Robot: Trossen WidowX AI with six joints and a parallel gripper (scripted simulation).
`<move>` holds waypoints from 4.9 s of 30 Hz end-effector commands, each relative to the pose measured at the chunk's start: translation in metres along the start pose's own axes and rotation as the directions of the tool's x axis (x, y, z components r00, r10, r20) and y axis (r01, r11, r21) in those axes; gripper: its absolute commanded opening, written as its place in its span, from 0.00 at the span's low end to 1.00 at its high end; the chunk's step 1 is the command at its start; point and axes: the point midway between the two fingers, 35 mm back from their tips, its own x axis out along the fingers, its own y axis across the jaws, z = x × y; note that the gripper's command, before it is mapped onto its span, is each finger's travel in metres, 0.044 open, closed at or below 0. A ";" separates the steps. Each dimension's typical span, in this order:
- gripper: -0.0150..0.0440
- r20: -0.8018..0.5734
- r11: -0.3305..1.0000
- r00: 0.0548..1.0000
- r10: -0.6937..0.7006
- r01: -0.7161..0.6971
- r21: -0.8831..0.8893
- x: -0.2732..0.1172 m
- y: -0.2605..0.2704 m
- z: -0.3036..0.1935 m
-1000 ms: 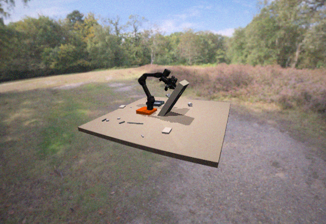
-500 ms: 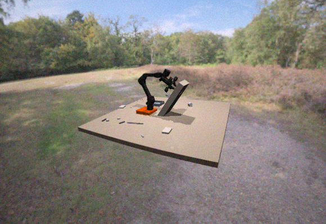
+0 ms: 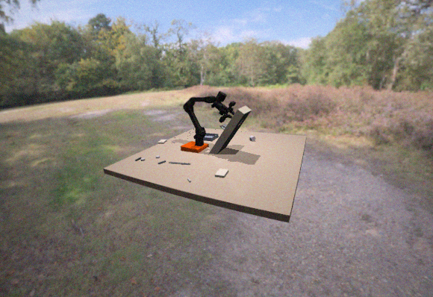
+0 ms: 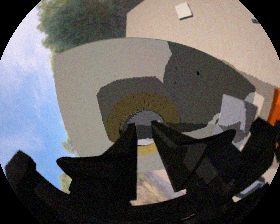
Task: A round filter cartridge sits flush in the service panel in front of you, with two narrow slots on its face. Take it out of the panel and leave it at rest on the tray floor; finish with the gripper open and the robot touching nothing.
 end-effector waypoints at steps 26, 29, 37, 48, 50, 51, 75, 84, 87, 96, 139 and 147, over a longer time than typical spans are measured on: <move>0.25 -0.006 0.998 1.000 -0.001 0.001 0.058 0.009 0.001 0.000; 0.25 -0.006 0.998 1.000 -0.001 0.001 0.058 0.009 0.001 0.000; 0.25 -0.006 0.998 1.000 -0.001 0.001 0.058 0.009 0.001 0.000; 0.25 -0.006 0.998 1.000 -0.001 0.001 0.058 0.009 0.001 0.000; 0.25 -0.006 0.998 1.000 -0.001 0.001 0.058 0.009 0.001 0.000; 0.25 -0.006 0.998 1.000 -0.001 0.001 0.058 0.009 0.001 0.000; 0.25 -0.003 0.998 1.000 -0.005 0.005 0.060 -0.044 0.002 0.002; 0.25 -0.006 0.998 1.000 -0.007 0.007 0.058 -0.073 0.001 0.000; 0.25 -0.006 0.998 1.000 -0.007 0.007 0.058 -0.073 0.001 0.000; 0.25 -0.006 0.998 1.000 -0.007 0.007 0.058 -0.073 0.001 0.000; 0.41 -0.004 0.997 0.999 -0.033 0.033 0.068 -0.062 -0.069 -0.005; 0.41 -0.004 0.997 0.999 -0.033 0.033 0.068 -0.062 -0.069 -0.005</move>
